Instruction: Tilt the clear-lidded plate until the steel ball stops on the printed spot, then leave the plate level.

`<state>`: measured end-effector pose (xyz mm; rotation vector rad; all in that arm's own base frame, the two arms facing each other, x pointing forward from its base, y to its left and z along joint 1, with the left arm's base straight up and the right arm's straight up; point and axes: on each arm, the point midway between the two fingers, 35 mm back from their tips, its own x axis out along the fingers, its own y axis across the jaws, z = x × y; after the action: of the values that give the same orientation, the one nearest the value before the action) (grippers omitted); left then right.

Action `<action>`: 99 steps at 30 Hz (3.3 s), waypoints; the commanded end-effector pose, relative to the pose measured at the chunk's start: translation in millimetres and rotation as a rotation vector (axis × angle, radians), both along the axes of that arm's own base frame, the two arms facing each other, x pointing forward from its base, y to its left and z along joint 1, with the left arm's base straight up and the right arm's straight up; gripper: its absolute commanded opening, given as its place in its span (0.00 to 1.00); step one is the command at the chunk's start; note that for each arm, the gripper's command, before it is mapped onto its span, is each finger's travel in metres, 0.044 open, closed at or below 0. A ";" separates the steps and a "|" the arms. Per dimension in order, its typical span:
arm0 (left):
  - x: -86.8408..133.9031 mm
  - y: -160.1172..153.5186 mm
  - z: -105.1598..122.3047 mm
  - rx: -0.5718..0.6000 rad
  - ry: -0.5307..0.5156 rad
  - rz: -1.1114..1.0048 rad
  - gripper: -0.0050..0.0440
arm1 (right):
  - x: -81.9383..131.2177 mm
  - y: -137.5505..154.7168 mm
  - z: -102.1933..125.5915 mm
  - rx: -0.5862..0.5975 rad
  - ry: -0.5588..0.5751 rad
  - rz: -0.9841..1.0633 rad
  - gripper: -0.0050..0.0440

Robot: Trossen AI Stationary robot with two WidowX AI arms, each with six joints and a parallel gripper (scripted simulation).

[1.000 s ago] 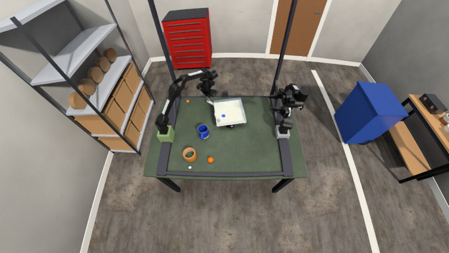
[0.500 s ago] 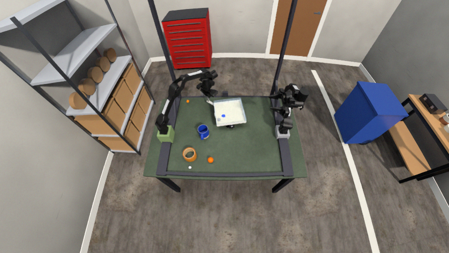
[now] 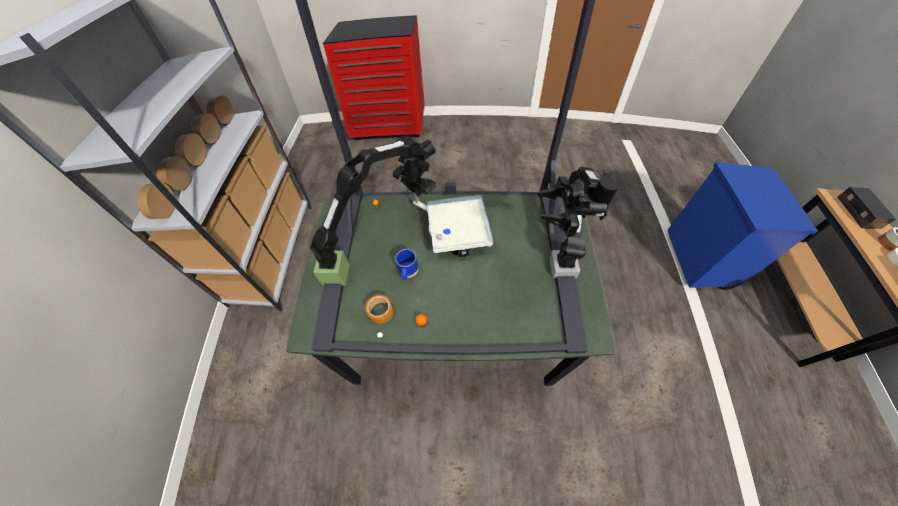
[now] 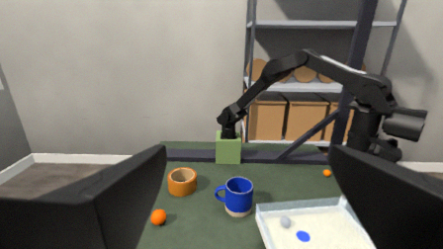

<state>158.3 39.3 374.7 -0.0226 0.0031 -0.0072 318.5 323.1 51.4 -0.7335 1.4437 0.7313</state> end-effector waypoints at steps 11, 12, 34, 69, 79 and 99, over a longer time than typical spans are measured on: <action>-0.4 -0.6 6.2 0.023 -0.003 0.000 0.92 | -0.2 2.7 19.8 0.036 -0.030 0.001 0.00; -0.4 -0.6 6.2 0.023 -0.003 0.000 0.92 | -0.2 2.6 20.1 0.036 -0.030 0.001 0.00; -0.4 -0.6 6.2 0.023 -0.003 0.000 0.92 | 1.3 5.9 10.3 0.027 -0.021 0.003 0.00; -0.4 -0.6 6.2 0.023 -0.003 0.000 0.92 | 4.9 6.7 26.8 0.051 -0.043 0.003 0.00; -0.4 -0.6 6.2 0.023 -0.003 0.000 0.92 | 5.4 6.1 24.0 0.045 -0.037 0.003 0.00; -0.4 -0.6 6.2 0.023 -0.003 0.000 0.92 | 3.3 8.0 13.9 0.034 -0.027 0.005 0.00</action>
<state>158.3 39.3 374.7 -0.0226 0.0031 -0.0072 318.3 322.7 51.5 -0.7364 1.4521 0.7297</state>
